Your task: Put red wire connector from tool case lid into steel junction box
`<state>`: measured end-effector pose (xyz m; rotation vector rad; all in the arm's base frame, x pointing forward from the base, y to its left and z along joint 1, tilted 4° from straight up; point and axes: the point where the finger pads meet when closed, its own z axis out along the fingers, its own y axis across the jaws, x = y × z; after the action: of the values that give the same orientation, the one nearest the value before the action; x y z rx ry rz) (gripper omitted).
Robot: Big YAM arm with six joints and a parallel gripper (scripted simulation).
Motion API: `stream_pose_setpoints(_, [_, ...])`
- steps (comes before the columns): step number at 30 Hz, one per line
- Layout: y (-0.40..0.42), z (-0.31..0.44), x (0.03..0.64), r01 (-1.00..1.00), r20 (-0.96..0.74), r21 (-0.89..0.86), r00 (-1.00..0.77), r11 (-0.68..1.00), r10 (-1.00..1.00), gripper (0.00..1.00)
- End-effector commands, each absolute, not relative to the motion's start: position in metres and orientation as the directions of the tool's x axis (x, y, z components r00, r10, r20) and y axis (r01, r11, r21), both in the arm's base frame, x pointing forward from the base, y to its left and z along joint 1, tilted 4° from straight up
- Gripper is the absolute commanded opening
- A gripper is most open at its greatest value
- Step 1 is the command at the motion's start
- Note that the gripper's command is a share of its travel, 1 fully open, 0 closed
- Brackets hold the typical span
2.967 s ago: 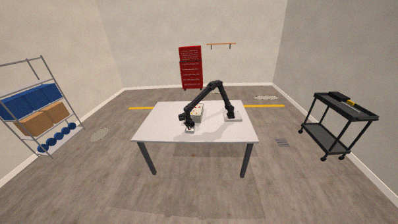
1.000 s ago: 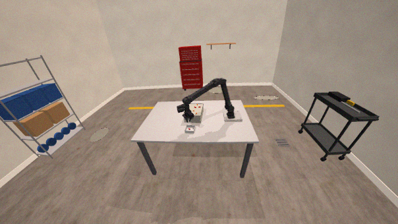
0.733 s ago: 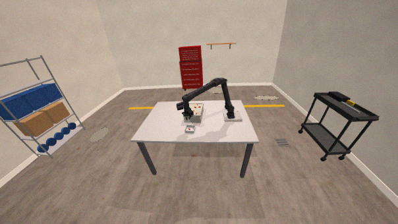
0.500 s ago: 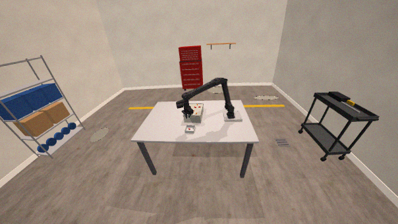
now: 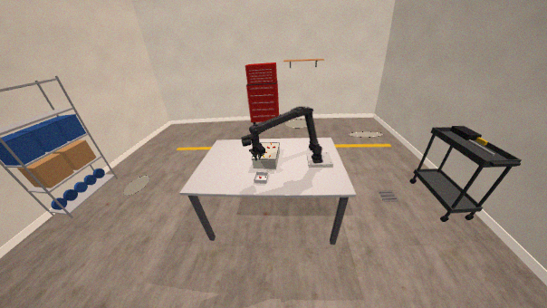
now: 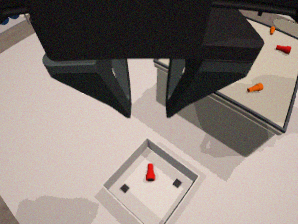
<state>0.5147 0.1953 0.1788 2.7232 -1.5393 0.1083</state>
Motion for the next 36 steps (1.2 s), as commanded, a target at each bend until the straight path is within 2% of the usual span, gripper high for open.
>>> stream_pose_setpoints(1, [0.198, 0.186, 0.52, -0.86, 0.069, -0.029, 0.507, -0.51, -0.859, 0.29])
stream_pose_setpoints(9, [0.197, 0.178, 0.516, -0.86, 0.066, -0.009, 0.508, -0.51, -0.859, 0.29])
stream_pose_setpoints(14, [0.201, 0.219, 0.519, -0.858, 0.072, -0.048, 0.507, -0.511, -0.859, 0.29])
stream_pose_setpoints(22, [0.205, 0.237, 0.519, -0.855, 0.075, -0.074, 0.509, -0.514, -0.858, 0.29])
stream_pose_setpoints(36, [0.202, 0.231, 0.523, -0.858, 0.074, -0.064, 0.506, -0.51, -0.86, 0.29])
